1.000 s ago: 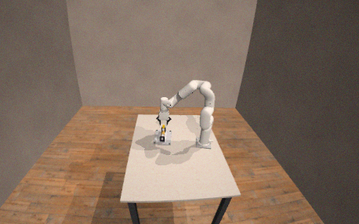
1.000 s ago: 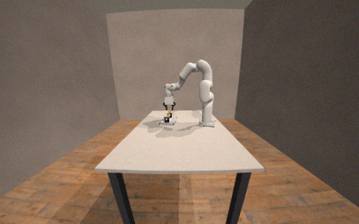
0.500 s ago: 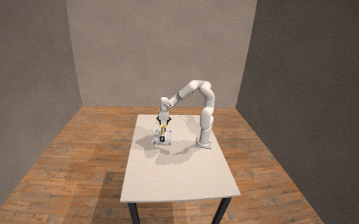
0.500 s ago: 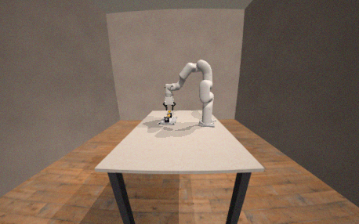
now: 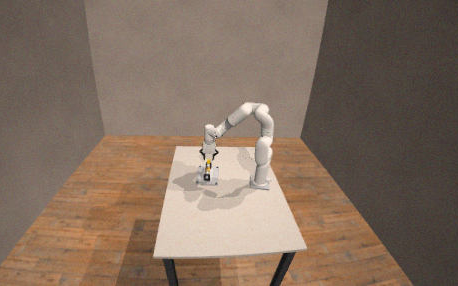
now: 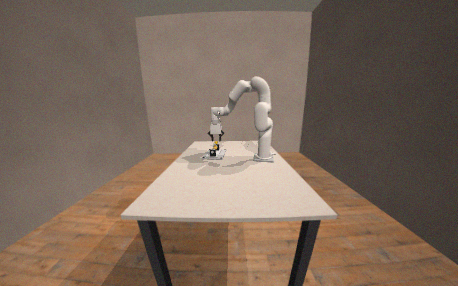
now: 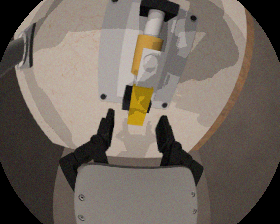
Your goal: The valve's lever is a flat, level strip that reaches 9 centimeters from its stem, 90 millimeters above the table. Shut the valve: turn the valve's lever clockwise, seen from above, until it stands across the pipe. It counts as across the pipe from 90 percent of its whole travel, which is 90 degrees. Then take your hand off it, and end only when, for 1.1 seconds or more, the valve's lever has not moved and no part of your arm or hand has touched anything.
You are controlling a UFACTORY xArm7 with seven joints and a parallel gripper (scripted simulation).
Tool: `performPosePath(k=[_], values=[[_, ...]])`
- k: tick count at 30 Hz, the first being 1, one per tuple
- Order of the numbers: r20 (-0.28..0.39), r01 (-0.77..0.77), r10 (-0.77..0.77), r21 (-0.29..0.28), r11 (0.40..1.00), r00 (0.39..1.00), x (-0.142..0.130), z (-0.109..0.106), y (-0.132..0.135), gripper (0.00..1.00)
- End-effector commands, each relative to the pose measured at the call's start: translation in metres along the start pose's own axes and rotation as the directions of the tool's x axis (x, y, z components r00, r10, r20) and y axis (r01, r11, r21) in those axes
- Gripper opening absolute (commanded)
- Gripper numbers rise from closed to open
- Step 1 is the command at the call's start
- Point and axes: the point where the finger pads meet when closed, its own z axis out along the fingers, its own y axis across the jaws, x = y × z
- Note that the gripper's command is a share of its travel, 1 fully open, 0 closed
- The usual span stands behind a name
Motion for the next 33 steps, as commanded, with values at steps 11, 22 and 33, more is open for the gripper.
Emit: performPosePath(k=[11, 22, 33], values=[[0.002, 0.0, 0.0, -0.004, 1.0, 1.0, -0.001, 0.007, 0.001, 0.68], [0.002, 0.0, 0.0, -0.004, 1.0, 1.0, -0.001, 0.013, 0.001, 0.68], [0.002, 0.0, 0.0, -0.004, 1.0, 1.0, -0.001, 0.018, 0.001, 0.68]])
